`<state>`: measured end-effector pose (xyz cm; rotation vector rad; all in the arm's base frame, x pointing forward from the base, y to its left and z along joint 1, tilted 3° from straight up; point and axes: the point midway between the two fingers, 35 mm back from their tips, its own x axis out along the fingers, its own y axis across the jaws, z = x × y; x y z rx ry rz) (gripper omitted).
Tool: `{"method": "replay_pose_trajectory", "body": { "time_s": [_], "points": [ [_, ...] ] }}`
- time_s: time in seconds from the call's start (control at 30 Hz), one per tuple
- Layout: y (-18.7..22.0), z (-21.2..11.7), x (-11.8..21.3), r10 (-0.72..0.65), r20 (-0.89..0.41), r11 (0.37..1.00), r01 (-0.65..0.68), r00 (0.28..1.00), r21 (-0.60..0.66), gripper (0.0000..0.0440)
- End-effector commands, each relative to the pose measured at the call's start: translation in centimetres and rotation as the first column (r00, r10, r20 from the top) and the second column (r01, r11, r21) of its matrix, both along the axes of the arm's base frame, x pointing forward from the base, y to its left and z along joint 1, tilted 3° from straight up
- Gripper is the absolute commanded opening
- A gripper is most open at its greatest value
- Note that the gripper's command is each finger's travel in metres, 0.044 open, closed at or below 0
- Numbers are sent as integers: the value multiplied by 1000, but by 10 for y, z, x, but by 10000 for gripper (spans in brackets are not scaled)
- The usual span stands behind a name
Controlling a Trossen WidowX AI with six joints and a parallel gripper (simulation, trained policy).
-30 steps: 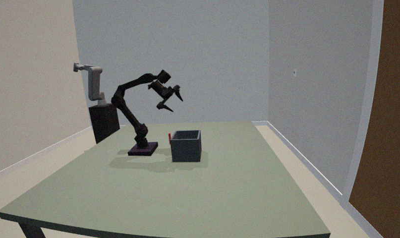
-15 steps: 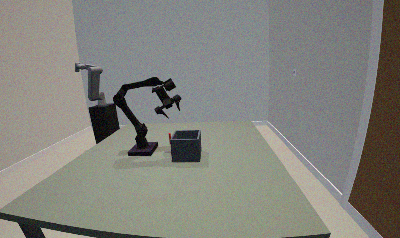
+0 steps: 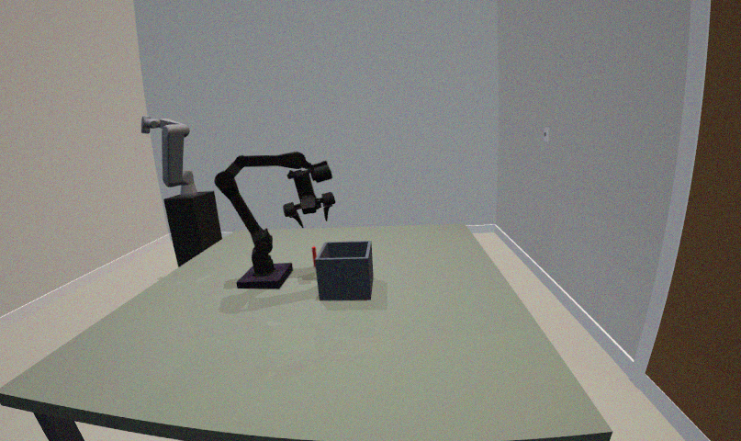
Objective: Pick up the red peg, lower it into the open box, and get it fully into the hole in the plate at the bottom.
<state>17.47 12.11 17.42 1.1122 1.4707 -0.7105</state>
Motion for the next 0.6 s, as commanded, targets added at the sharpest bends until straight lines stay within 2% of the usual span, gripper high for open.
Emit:
{"method": "replay_pose_trajectory", "body": {
  "time_s": [0.0,0.57],
  "points": [
    [3,-13,-8,-18,-64,1000,17,998,-26,440],
    [3,-66,-24,-52,-168,991,30,984,-131,440]
  ]
}}
